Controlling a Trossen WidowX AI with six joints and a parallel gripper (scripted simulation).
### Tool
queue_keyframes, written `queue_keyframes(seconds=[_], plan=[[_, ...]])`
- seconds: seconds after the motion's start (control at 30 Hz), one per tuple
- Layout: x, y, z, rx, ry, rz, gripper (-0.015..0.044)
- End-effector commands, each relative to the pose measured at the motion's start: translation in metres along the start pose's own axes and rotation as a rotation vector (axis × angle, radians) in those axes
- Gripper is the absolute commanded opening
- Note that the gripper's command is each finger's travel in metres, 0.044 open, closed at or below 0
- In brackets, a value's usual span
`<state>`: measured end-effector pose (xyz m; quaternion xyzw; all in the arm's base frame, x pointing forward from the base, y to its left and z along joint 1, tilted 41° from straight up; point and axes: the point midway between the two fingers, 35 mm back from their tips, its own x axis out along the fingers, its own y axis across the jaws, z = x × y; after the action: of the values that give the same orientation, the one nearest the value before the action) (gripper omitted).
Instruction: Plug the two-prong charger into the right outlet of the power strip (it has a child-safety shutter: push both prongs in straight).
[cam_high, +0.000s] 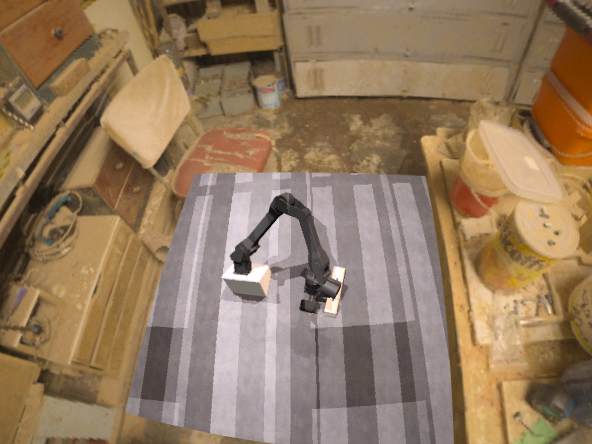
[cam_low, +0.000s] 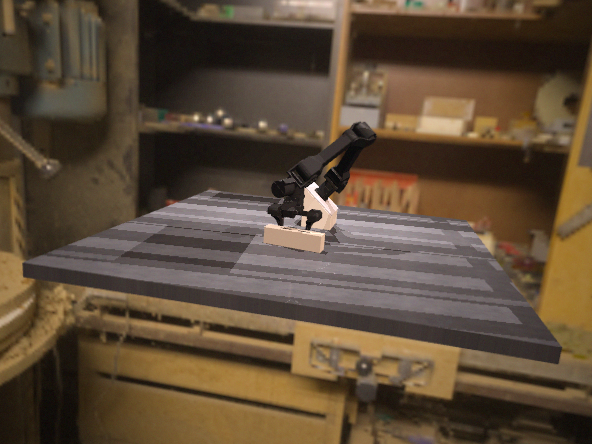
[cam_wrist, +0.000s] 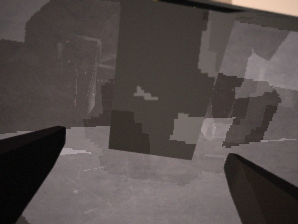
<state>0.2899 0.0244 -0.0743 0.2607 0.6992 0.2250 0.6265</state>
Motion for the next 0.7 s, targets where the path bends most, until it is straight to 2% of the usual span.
queue_keyframes(seconds=[0.0,0.67], plan=[[-0.003,0.001,-0.002,-0.011,-0.013,-0.003,0.0440],[0.002,0.000,-0.020,0.000,-0.015,0.002,0.0440]])
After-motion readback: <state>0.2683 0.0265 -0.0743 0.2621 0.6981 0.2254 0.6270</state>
